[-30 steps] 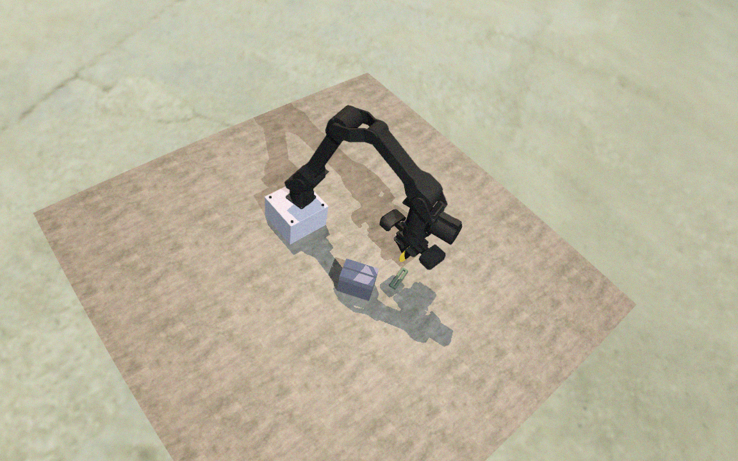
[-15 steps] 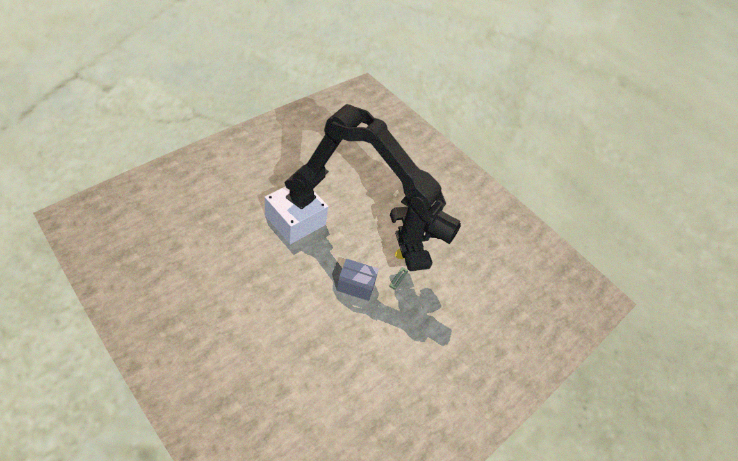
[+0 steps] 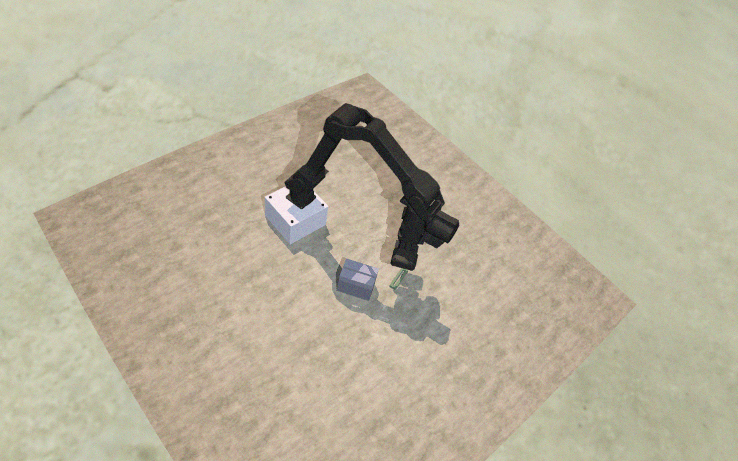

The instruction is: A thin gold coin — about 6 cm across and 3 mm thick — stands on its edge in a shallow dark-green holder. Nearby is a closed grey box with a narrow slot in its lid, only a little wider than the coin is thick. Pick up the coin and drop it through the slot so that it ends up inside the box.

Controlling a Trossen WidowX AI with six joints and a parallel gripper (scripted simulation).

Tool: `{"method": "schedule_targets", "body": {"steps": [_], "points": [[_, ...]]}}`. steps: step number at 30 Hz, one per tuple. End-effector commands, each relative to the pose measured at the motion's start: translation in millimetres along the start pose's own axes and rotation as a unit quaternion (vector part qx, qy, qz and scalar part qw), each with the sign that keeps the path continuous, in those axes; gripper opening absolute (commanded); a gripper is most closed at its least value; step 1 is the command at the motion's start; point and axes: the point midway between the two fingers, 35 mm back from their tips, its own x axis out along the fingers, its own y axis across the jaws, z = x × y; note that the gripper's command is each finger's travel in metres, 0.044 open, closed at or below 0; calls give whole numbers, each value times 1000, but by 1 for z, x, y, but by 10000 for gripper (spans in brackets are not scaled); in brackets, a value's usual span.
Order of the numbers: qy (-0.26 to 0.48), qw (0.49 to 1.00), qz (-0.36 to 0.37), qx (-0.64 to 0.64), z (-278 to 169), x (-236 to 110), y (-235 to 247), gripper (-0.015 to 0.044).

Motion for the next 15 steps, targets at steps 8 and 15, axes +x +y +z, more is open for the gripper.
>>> {"method": "schedule_targets", "body": {"steps": [8, 15], "points": [[0, 1000, -3, 26, -7, 0, -7, 0], [1, 1000, -3, 26, -21, 0, -20, 0]]}}
